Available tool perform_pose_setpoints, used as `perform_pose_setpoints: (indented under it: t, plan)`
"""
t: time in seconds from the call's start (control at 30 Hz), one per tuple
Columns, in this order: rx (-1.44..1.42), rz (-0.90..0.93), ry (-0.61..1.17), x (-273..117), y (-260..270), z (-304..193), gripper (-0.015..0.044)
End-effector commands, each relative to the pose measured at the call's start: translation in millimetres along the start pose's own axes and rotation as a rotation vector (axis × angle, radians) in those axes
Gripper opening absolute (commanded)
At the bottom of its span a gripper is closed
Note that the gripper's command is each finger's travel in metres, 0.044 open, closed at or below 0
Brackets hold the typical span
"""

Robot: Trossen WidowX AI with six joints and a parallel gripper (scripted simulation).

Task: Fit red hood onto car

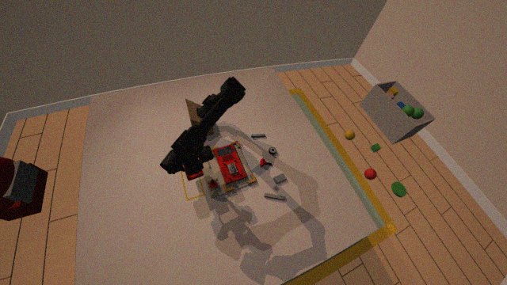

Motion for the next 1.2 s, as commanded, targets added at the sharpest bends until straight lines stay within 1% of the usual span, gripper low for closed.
perform_pose_setpoints:
  t: [0.0,0.3,0.67,0.97,1.17]
  plan:
    - [0.007,0.0,-0.002,-2.2,30.1,6.5,0.0]
    - [0.011,-0.002,-0.008,-5.5,93.4,10.5,0.0]
    - [0.057,0.013,0.003,-4.9,172.9,1.0,0.0]
    - [0.061,0.015,0.004,-3.3,178.6,0.4,0.0]
    - [0.06,0.015,0.004,14.0,179.0,0.8,0.0]
Point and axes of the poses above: the point midway between the two fingers, 35 mm back from their tips, its own x axis out along the fingers, its own y axis across the jaws, z = x × y, the point moved 3 cm from there along -x, back along the fingers, and after that the axes turned 14 degrees about x, right-handed, at the moved point
